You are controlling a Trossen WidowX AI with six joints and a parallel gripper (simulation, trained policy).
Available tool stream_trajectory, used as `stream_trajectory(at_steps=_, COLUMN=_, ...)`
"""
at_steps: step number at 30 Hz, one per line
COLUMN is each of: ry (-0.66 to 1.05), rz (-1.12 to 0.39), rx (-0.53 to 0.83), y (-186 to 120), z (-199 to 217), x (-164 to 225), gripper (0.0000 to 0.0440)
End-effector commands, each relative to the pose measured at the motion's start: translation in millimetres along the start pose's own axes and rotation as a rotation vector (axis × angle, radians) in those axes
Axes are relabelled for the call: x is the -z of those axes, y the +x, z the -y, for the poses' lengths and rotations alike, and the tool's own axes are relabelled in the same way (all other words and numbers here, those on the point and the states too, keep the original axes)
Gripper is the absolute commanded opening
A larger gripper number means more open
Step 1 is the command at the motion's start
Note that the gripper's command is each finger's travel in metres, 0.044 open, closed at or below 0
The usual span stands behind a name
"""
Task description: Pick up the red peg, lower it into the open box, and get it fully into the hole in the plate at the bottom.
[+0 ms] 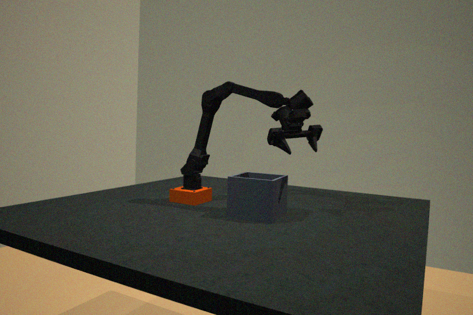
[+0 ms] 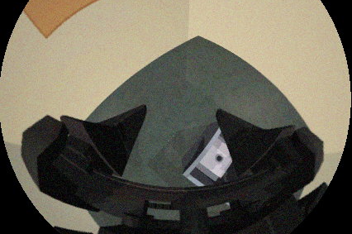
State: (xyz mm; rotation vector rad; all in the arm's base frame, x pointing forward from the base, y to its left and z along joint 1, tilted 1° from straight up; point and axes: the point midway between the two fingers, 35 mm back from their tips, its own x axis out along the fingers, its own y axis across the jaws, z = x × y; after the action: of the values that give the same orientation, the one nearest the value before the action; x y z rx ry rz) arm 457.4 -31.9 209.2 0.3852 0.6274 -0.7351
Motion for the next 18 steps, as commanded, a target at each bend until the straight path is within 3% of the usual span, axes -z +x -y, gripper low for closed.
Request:
stream_trajectory(at_steps=1, ry=0.035, rz=-0.103, rx=-0.07, y=-23, z=-6, x=26, gripper=0.044)
stream_trajectory(at_steps=10, ry=0.11, rz=-0.356, rx=-0.155, y=-77, z=-3, x=90, gripper=0.0439)
stream_trajectory(at_steps=18, ry=0.179, rz=-0.57, rx=-0.143, y=-121, z=16, x=142, gripper=0.0439)
